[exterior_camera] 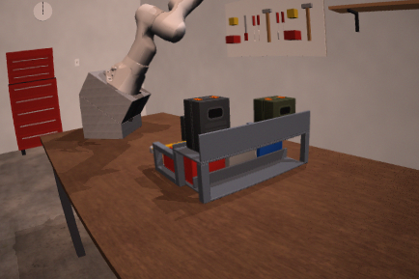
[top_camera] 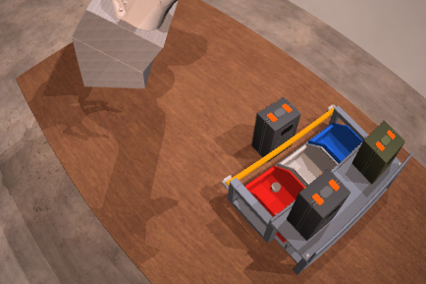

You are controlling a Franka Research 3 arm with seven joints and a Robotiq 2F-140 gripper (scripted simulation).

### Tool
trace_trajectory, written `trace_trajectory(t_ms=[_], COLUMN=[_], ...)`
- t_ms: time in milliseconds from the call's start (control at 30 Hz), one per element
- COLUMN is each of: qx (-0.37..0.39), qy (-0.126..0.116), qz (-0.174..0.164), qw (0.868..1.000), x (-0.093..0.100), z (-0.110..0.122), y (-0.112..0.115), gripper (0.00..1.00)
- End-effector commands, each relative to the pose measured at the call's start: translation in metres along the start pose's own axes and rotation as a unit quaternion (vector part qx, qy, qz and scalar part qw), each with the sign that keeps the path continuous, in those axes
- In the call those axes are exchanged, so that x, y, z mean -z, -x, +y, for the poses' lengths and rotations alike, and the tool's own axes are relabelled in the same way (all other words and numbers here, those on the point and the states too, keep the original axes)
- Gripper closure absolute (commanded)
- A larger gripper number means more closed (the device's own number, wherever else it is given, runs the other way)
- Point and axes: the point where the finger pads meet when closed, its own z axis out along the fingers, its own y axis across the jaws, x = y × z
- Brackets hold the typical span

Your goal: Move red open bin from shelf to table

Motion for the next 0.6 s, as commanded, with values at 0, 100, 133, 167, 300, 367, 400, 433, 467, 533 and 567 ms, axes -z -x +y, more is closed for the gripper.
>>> trace_trajectory(t_ms=[0,100,133,167,300,367,400,433,467,533,567], qx=[0.072,0.072,0.072,0.072,0.072,0.101,0.127,0.153,0.178,0.178,0.178], qy=[-0.004,-0.004,-0.004,-0.004,-0.004,-0.001,-0.001,-0.002,-0.002,-0.002,-0.002], qz=[0.001,0.001,0.001,0.001,0.001,0.001,0.001,0.001,0.002,0.002,0.002], qw=[0.997,0.997,0.997,0.997,0.997,0.995,0.992,0.988,0.984,0.984,0.984], x=[0.0000,0.0000,0.0000,0.0000,0.0000,-0.0001,0.0000,0.0001,0.0002,0.0002,0.0002], z=[-0.0033,-0.0033,-0.0033,-0.0033,-0.0033,-0.0025,-0.0027,-0.0029,-0.0031,-0.0031,-0.0031], y=[-0.0027,-0.0027,-0.0027,-0.0027,-0.0027,-0.0019,-0.0022,-0.0024,-0.0027,-0.0027,-0.0027], gripper=[0.43,0.43,0.43,0.43,0.43,0.43,0.43,0.43,0.43,0.43,0.43])
